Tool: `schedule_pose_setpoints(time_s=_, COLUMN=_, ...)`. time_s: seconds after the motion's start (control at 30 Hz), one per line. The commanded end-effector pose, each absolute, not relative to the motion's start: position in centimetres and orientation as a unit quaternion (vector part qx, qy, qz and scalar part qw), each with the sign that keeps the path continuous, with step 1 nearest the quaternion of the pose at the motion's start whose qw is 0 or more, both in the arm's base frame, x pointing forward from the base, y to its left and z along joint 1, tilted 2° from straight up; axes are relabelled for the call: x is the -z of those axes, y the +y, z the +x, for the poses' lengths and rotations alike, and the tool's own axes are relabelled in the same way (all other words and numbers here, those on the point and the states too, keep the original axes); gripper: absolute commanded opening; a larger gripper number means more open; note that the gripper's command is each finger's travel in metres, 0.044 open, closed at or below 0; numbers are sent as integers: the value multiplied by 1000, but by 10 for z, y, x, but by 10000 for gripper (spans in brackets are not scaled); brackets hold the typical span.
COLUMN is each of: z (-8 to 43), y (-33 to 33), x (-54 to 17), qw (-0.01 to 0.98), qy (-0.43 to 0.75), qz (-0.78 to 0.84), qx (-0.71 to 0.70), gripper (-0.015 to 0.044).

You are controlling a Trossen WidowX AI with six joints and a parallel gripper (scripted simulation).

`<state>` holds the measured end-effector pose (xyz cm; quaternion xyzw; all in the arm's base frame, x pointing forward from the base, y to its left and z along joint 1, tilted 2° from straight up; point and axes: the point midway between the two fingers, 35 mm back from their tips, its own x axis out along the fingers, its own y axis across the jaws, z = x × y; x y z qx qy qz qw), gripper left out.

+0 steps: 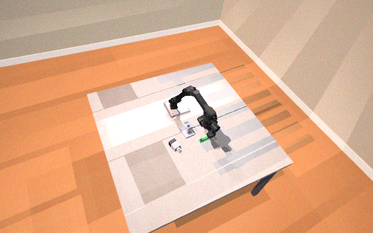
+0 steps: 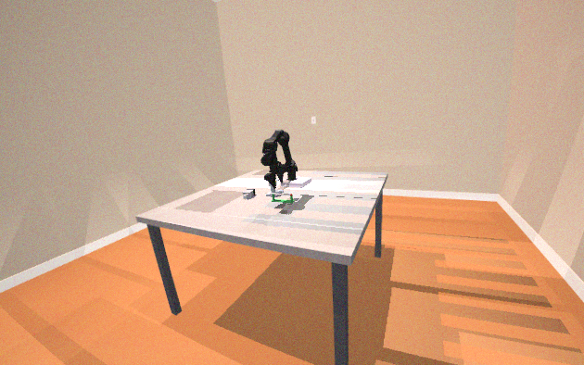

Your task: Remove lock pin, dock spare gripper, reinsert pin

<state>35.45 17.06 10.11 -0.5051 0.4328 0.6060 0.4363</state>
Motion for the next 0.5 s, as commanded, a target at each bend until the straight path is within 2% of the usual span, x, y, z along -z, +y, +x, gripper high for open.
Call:
schedule_pose_setpoints(time_s=0.0, z=354, y=170, x=-112, qw=436, qy=433, qz=-505, qx=-606, gripper=440)
schedule_pose_setpoints(time_s=0.23, z=354, y=170, x=-117, qw=438, qy=433, qz=-504, qx=-605, gripper=440)
schedule_pose_setpoints(time_s=0.47, z=353, y=169, x=-160, qw=453, qy=429, qz=-504, qx=-597, gripper=440)
